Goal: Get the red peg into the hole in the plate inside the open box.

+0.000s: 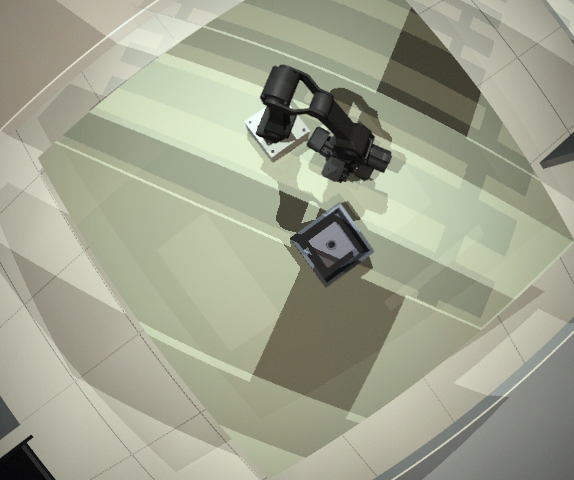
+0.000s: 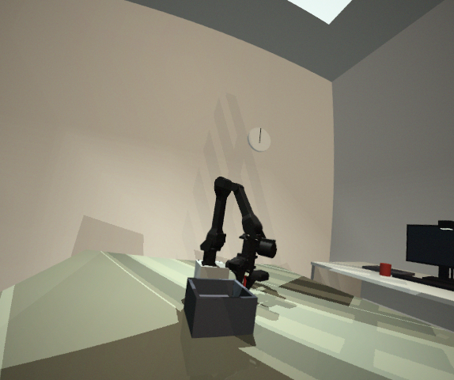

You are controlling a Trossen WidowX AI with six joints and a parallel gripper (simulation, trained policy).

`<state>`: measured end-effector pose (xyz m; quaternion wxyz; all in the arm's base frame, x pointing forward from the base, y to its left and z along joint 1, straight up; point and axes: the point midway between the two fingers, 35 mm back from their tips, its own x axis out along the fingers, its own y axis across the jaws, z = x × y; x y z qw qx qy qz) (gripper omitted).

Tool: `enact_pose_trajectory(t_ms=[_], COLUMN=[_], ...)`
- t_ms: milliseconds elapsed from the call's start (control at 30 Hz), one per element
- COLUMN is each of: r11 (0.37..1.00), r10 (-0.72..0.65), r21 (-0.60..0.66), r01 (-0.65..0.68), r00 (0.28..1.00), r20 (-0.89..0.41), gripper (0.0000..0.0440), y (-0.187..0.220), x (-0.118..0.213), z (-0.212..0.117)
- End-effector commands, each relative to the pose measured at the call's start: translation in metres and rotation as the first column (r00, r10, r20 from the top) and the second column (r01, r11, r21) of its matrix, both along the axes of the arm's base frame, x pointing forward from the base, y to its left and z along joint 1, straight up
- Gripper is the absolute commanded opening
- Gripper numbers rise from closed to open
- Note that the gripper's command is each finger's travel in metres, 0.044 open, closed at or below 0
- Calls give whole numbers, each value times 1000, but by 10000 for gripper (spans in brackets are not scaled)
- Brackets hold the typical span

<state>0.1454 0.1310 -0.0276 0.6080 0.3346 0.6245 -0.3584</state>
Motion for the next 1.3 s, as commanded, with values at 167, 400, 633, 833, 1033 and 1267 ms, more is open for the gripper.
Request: enact_pose_trajectory(t_ms=[167,400,633,833,1033,1267], r11=[999,997,991,985,981,981], r10=[13,71,132,173,193,192], r21=[43,28,8,-10,-31,-57], r01=[-11,-72,-133,-174,-191,-183], r00=[999,997,987,973,959,950], r20=[-37,33,97,155,206,248], gripper=[0,0,1,1,0,0], y=[4,4,3,1,-4,-18], x=[5,19,34,52,72,97], z=[4,24,48,73,99,121])
